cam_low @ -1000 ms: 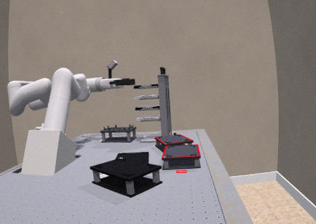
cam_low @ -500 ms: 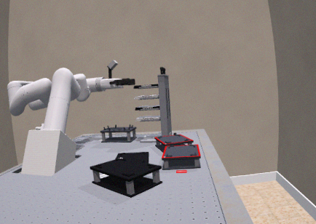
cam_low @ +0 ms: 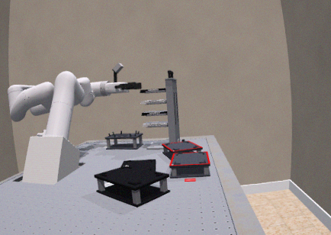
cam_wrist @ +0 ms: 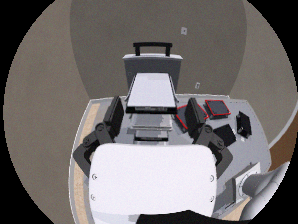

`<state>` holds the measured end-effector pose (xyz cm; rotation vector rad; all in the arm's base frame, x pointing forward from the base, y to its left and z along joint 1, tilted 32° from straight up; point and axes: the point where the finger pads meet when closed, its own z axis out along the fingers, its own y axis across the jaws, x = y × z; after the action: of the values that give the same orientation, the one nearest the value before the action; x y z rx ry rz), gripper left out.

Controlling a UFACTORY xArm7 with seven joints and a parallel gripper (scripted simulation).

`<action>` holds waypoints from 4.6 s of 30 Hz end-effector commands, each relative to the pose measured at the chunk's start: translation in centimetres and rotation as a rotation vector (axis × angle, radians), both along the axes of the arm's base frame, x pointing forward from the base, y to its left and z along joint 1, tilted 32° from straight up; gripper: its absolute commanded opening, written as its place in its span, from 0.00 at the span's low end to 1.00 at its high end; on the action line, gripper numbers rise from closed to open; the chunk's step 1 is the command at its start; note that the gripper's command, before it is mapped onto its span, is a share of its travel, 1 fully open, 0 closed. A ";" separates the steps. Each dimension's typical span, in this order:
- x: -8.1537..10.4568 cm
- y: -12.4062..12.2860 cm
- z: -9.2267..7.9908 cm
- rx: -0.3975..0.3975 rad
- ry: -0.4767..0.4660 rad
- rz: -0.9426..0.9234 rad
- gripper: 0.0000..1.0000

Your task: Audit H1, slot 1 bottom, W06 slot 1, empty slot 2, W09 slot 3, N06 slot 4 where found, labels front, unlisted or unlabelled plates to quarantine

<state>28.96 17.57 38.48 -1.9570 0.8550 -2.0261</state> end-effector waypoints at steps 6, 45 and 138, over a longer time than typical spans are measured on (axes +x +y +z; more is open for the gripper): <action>0.0 -0.1 0.0 0.002 0.000 0.000 1.00; -1.8 0.4 0.1 0.002 0.000 0.000 1.00; 0.6 2.7 -4.5 0.003 0.000 0.000 1.00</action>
<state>29.52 20.32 33.97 -1.9570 0.8551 -2.0260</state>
